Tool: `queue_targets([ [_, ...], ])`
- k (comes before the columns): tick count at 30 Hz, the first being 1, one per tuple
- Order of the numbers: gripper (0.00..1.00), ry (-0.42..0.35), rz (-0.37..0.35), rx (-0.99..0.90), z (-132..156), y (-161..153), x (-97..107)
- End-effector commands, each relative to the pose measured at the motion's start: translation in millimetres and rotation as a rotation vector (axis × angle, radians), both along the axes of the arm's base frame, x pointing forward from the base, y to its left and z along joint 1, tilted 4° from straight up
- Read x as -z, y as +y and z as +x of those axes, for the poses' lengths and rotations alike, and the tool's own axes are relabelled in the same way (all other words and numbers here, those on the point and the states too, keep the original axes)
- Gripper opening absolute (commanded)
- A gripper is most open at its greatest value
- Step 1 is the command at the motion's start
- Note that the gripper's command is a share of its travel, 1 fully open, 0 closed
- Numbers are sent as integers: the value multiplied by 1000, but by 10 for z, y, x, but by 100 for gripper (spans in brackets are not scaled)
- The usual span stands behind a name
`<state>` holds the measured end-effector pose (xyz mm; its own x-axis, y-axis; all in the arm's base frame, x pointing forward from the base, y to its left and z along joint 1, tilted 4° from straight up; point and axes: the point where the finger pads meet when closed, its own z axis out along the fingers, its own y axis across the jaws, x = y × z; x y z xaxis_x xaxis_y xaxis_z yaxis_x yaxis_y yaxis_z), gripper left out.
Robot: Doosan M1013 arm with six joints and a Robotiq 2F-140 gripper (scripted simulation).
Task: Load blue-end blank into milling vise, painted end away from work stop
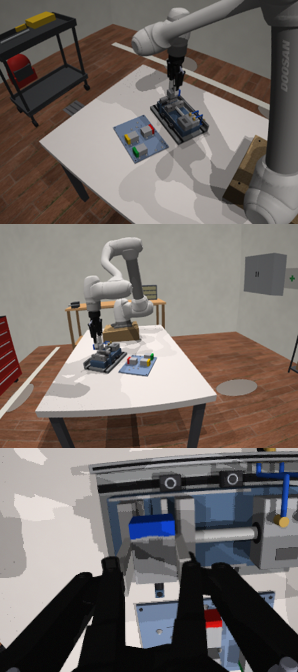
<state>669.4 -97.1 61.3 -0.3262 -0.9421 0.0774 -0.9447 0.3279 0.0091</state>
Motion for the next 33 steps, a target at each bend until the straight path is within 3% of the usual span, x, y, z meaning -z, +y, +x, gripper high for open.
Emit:
queue_targets([
  [1,0,0,0,0,-3,7,-1],
  [33,0,0,0,0,-19,39,59],
])
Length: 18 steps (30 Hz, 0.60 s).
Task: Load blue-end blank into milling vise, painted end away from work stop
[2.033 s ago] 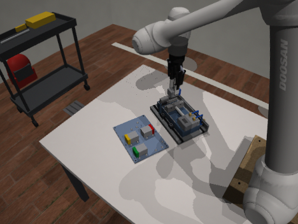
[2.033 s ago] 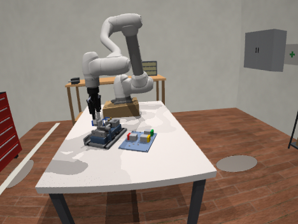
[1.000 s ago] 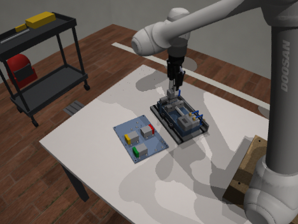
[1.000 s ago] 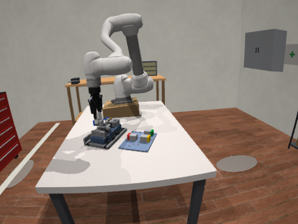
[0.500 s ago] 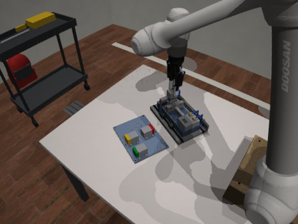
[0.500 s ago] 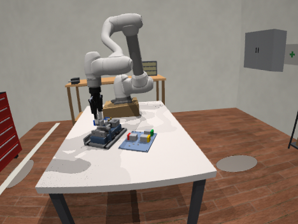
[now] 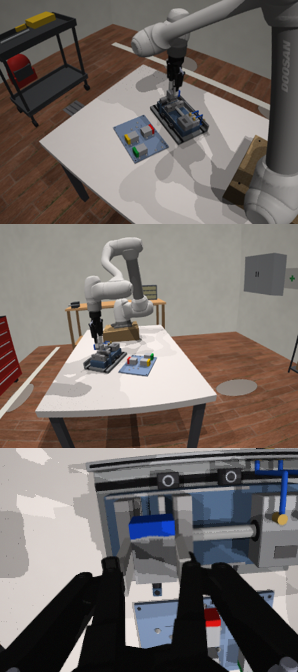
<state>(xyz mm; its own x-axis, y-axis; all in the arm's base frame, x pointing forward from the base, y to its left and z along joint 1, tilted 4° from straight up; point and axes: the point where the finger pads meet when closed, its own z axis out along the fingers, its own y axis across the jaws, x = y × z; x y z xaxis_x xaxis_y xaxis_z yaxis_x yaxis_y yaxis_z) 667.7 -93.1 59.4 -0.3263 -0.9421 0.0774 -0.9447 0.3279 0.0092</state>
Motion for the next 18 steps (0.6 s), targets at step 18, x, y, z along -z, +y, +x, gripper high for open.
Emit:
queue_targets([
  [18,0,0,0,0,-15,-5,265],
])
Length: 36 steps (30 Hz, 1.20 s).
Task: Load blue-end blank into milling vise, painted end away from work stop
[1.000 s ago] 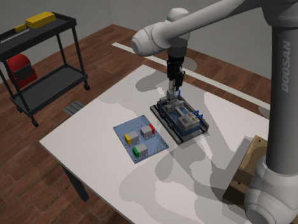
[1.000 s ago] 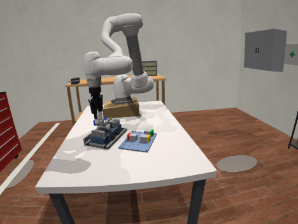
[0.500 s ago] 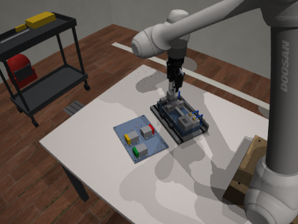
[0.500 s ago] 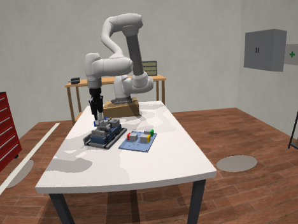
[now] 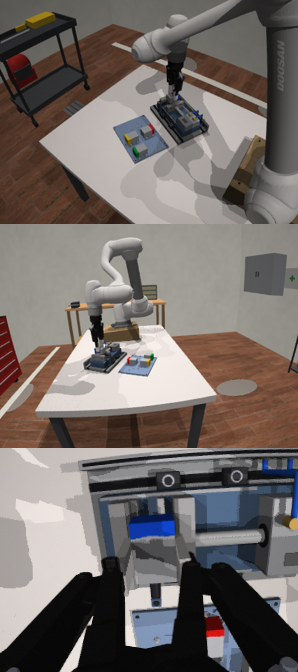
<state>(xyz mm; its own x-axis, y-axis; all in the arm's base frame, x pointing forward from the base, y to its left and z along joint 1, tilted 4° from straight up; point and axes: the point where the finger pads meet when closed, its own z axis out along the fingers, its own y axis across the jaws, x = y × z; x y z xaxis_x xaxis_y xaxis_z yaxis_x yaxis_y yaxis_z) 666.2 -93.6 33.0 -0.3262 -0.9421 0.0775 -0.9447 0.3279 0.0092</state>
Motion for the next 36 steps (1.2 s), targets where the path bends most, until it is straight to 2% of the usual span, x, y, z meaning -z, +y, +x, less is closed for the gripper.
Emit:
queue_targets([
  [1,0,0,0,0,0,0,2],
  [36,0,0,0,0,2,1,-22],
])
